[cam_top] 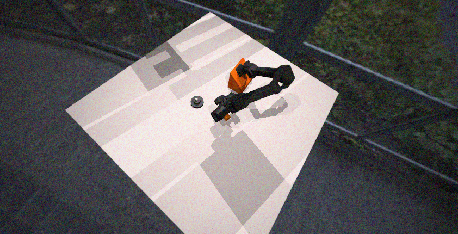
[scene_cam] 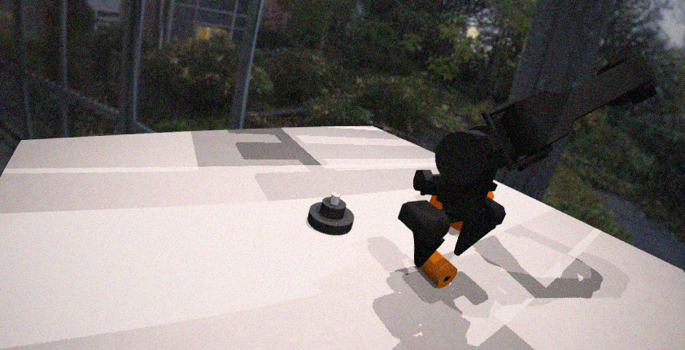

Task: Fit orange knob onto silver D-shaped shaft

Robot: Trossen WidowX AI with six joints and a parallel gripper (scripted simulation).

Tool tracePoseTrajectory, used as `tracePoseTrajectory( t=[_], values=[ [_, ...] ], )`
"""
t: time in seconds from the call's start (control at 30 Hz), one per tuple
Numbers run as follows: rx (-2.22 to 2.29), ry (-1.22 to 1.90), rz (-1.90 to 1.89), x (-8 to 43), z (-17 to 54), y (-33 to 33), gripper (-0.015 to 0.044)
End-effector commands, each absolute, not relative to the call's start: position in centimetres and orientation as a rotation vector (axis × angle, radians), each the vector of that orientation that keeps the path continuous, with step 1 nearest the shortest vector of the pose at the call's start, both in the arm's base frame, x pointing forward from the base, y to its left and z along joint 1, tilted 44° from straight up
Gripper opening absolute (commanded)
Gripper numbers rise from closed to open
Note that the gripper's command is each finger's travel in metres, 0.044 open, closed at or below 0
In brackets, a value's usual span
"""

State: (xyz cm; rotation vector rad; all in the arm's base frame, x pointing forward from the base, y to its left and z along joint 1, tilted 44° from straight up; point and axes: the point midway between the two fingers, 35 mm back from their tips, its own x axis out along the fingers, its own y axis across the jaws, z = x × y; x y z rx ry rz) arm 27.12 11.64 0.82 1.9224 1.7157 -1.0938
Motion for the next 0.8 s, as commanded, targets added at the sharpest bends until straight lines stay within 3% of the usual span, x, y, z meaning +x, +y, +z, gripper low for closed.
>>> tracePoseTrajectory(
  t=[0.0, 0.4, 0.63, 0.77],
  values=[
    [1.926, 1.72, -1.098, 27.0, 0.3, 12.1, 0.044],
    [1.928, 1.722, -1.096, 26.9, -0.9, 13.3, 0.044],
    [1.928, 1.722, -1.096, 26.9, -0.9, 13.3, 0.0256],
    [1.928, 1.722, -1.096, 26.9, -0.9, 13.3, 0.024]
  ],
)
